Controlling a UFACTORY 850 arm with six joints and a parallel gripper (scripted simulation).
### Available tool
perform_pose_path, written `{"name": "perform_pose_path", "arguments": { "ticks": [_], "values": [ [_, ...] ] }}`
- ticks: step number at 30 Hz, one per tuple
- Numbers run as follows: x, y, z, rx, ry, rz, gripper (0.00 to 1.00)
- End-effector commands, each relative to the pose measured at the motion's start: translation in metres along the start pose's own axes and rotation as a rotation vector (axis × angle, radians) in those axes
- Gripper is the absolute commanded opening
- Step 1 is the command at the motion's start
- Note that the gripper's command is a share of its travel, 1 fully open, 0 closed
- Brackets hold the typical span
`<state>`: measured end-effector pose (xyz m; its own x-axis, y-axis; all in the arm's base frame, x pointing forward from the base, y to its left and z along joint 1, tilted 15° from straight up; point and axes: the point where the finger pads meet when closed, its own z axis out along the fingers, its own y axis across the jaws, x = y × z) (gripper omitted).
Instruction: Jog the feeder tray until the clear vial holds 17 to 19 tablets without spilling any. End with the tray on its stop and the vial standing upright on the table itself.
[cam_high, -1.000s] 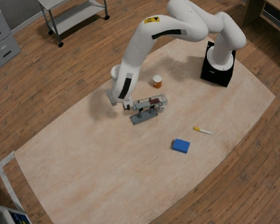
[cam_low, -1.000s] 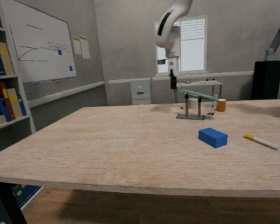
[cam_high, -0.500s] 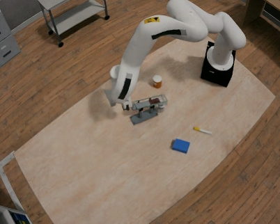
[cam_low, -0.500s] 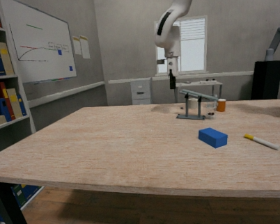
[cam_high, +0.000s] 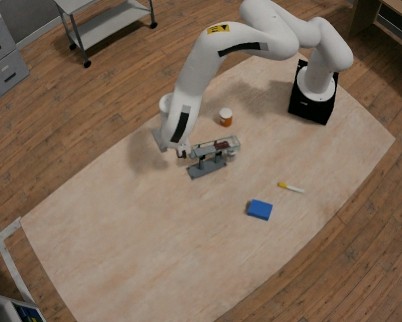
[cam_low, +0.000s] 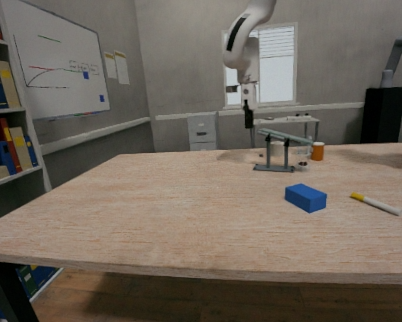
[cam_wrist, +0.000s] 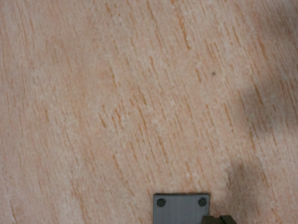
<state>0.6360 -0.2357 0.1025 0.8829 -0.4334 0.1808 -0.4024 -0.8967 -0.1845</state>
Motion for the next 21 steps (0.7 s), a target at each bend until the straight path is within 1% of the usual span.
{"name": "perform_pose_path", "arguments": {
  "ticks": [1,5,8,10,12,14,15,21],
  "values": [
    [-0.014,0.0,0.003,0.0,0.002,0.0,0.0],
    [-0.03,0.0,0.008,0.001,0.002,0.0,0.0],
    [-0.032,0.0,0.008,0.0,0.002,0.0,0.0],
    [-0.025,0.0,0.006,0.001,0.002,0.0,0.0],
    [-0.025,0.0,0.006,0.001,0.002,0.0,0.0],
    [-0.003,0.0,0.0,0.001,0.002,0.0,0.0],
    [0.003,0.0,-0.002,0.0,0.002,0.0,0.0],
    [0.005,0.0,-0.002,0.0,0.002,0.0,0.0]
  ]
}}
